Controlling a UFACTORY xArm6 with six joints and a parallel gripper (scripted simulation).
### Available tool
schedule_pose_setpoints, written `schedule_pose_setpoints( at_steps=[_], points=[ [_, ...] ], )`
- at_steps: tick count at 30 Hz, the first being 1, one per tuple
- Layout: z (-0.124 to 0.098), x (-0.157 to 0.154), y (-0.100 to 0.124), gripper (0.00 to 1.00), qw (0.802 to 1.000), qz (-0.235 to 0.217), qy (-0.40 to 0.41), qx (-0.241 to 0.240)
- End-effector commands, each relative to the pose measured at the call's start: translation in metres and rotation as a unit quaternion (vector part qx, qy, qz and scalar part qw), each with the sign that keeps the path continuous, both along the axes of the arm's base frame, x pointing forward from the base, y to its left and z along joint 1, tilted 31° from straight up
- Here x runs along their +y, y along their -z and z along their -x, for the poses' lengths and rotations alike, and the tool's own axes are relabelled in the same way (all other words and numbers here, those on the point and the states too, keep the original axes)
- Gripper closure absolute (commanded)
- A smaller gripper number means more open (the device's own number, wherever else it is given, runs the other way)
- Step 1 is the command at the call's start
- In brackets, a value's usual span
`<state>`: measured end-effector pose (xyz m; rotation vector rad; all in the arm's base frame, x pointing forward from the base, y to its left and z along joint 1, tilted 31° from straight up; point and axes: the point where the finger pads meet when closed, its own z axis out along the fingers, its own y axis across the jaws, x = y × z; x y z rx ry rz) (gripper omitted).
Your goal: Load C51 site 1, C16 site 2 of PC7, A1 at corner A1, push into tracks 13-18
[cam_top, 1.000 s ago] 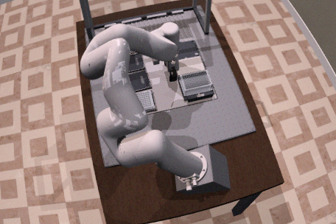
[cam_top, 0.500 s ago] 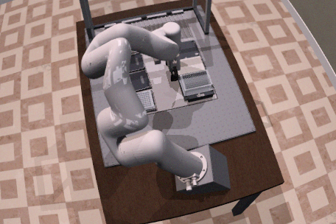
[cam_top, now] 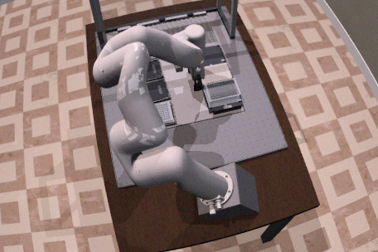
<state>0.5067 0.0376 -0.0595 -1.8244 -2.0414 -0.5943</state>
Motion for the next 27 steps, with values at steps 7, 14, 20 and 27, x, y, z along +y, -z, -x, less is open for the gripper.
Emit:
schedule_pose_setpoints(
  at_steps=[7, 14, 20, 27],
  points=[
    [-0.0021, -0.0044, 0.0007, 0.00, 1.000, 0.001, 0.001, -0.002],
    [-0.0025, -0.0073, 0.0024, 0.00, 1.000, 0.001, 0.001, -0.002],
    [-0.0028, -0.0099, 0.0040, 0.00, 1.000, 0.001, 0.001, -0.002],
    [-0.0031, -0.0121, 0.0053, 0.00, 1.000, 0.001, 0.001, -0.002]
  ],
)
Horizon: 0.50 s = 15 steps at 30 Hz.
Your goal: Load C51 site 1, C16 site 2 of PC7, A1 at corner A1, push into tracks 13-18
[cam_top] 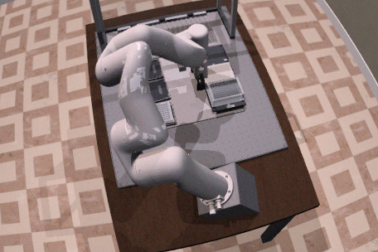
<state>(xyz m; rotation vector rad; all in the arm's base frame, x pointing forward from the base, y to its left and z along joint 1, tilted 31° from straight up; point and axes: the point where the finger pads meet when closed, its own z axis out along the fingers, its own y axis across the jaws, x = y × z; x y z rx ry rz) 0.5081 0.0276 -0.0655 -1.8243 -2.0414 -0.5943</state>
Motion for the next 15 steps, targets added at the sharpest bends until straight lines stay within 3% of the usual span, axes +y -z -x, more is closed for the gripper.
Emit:
schedule_pose_setpoints(
  at_steps=[1, 15],
  points=[
    [-0.0018, -0.0025, -0.0005, 0.00, 1.000, 0.001, 0.001, -0.002],
    [-0.0021, -0.0045, 0.0007, 0.00, 1.000, 0.001, 0.001, -0.002]
  ],
)
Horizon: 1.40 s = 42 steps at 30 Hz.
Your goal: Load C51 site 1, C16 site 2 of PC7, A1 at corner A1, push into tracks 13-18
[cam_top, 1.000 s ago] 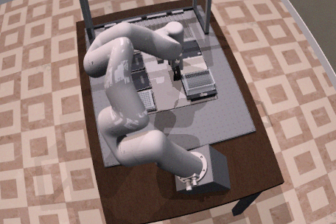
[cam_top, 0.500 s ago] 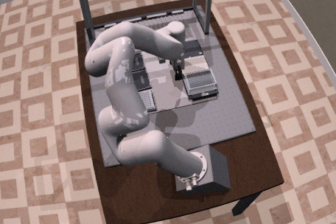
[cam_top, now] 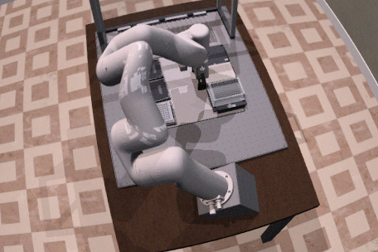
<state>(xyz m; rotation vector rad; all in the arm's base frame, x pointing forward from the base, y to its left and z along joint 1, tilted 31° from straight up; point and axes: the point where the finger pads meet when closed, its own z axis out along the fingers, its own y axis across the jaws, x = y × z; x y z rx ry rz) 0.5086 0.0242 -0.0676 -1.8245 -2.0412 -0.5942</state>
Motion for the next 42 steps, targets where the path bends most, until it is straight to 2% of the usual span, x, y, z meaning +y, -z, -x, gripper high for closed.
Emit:
schedule_pose_setpoints(
  at_steps=[1, 35, 42],
  points=[
    [-0.002, -0.001, -0.001, 0.00, 1.000, 0.001, 0.001, -0.002],
    [0.000, 0.007, -0.006, 0.00, 1.000, 0.001, 0.001, -0.002],
    [0.000, 0.001, -0.016, 0.00, 1.000, 0.001, 0.001, -0.002]
  ],
)
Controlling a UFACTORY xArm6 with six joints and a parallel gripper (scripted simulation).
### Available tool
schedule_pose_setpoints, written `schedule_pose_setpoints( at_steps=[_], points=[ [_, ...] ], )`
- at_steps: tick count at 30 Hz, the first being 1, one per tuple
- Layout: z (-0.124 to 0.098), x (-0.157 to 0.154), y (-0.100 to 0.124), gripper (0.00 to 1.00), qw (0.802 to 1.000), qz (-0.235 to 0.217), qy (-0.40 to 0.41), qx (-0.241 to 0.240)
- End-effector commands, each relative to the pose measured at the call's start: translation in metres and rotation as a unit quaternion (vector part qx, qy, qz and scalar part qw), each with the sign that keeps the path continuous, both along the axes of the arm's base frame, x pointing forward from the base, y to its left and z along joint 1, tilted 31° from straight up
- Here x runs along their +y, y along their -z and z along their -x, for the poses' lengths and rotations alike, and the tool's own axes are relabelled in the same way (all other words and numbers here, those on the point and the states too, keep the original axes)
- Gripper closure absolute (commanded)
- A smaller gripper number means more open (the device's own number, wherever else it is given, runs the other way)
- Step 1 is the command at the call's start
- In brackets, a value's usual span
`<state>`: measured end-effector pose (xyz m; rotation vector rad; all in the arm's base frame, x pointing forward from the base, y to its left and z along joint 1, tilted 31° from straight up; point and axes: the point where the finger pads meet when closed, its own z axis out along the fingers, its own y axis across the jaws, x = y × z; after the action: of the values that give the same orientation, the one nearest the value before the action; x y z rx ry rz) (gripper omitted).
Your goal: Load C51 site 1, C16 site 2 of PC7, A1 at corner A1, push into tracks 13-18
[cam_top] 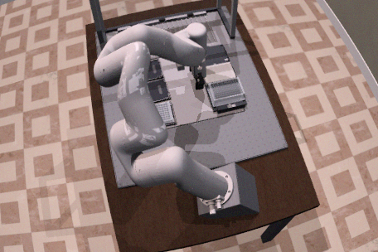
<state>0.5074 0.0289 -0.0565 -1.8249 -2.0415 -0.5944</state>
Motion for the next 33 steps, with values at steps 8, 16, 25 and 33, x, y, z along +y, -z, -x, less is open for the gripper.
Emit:
schedule_pose_setpoints(
  at_steps=[8, 16, 25, 33],
  points=[
    [-0.001, -0.008, -0.014, 0.00, 1.000, 0.000, 0.001, -0.002],
    [-0.001, -0.015, -0.025, 0.00, 1.000, 0.000, 0.001, -0.002],
    [0.000, -0.021, -0.035, 0.00, 1.000, 0.000, 0.001, -0.002],
    [0.000, -0.028, -0.047, 0.00, 1.000, 0.001, 0.001, -0.002]
  ],
)
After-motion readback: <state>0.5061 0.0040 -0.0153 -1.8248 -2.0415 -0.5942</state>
